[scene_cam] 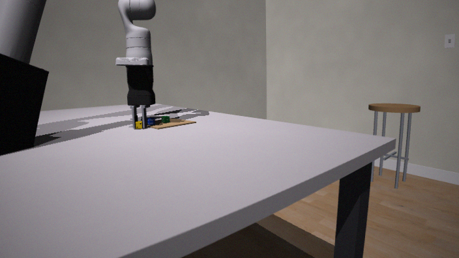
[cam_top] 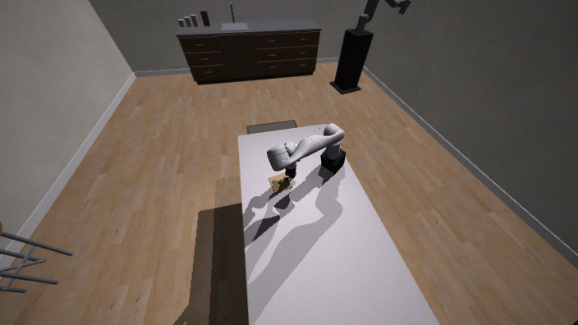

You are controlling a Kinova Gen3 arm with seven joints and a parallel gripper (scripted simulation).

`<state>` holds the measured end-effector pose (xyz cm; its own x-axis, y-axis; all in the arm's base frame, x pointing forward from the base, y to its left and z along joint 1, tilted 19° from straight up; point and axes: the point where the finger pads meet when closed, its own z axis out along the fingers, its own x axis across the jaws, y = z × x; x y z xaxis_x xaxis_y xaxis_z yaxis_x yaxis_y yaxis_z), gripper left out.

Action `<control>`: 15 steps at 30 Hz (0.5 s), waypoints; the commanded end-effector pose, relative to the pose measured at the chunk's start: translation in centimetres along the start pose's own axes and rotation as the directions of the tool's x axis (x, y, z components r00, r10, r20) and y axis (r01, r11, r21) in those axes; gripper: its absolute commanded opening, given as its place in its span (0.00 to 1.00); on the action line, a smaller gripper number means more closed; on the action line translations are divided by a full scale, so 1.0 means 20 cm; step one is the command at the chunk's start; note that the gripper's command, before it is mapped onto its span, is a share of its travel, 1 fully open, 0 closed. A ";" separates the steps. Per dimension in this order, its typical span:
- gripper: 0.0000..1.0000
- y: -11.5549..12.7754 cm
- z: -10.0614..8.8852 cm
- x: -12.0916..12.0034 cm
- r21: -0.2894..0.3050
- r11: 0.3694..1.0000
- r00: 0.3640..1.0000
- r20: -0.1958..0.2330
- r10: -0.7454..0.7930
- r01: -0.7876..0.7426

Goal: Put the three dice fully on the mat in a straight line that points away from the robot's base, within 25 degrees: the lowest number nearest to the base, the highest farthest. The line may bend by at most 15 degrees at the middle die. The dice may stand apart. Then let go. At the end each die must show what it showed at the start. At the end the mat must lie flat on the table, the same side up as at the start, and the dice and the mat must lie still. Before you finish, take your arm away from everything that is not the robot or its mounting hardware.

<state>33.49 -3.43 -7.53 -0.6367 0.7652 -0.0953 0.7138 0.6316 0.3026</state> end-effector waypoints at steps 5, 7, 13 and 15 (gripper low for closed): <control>0.40 0.00 -0.08 0.00 -0.002 1.000 1.000 0.002 0.001 -0.001; 0.40 0.00 -0.12 0.00 -0.002 1.000 1.000 0.002 0.001 -0.001; 0.40 0.00 -0.28 0.00 -0.002 1.000 1.000 0.002 0.001 -0.001; 0.40 0.00 -0.31 0.00 -0.002 1.000 1.000 0.002 0.001 -0.001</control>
<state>30.74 -4.47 -3.03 -0.6400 0.7643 -0.0790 0.7237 0.6342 0.2722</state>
